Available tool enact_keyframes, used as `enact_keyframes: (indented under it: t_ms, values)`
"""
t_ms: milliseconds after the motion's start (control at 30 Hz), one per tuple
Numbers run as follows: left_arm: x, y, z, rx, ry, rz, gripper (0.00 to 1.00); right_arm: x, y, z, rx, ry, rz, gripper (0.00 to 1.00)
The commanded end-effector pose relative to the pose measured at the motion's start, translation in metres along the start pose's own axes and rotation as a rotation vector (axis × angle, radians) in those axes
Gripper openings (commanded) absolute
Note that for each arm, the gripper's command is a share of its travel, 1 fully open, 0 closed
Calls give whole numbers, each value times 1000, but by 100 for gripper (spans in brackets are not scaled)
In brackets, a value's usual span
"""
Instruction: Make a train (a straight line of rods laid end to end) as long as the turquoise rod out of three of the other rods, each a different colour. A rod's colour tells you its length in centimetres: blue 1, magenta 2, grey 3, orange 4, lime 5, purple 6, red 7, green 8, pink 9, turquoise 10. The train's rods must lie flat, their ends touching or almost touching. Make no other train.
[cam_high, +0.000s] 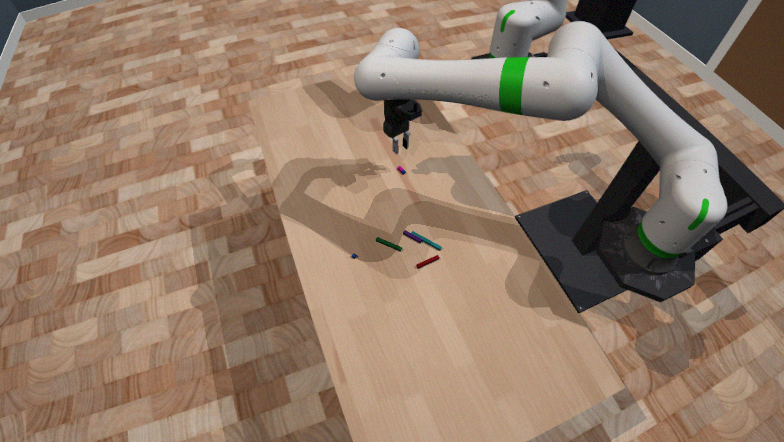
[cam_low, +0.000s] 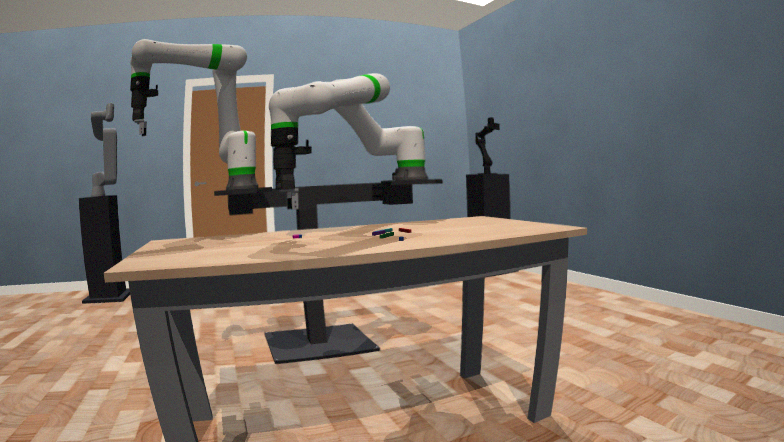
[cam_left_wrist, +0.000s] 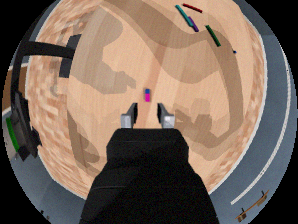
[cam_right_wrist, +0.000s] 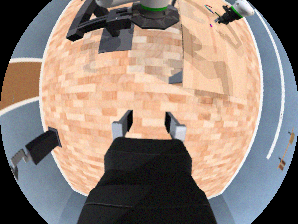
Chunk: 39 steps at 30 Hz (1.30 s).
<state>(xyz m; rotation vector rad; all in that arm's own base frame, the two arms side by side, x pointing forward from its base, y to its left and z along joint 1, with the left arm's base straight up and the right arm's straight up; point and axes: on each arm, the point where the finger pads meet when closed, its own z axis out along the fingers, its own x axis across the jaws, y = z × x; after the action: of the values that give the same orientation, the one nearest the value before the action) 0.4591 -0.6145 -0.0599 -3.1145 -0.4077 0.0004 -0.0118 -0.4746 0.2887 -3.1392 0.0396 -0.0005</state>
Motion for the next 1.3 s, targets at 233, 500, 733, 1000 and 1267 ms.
enact_keyframes:
  t_ms: [233,500,733,1000,1267]
  values:
    - [0,1,-2,-3,1,0,100,0,0,-1,-2,0,0,100]
    - [0,1,-2,-3,1,0,100,0,0,-1,-2,0,0,100]
    - [6,-4,-2,-3,1,27,100,0,0,-1,-2,0,0,100]
    - [51,-46,0,-2,1,266,100,0,0,-1,-2,0,0,100]
    - [76,-74,1,-2,2,419,100,0,0,-1,-2,0,0,100]
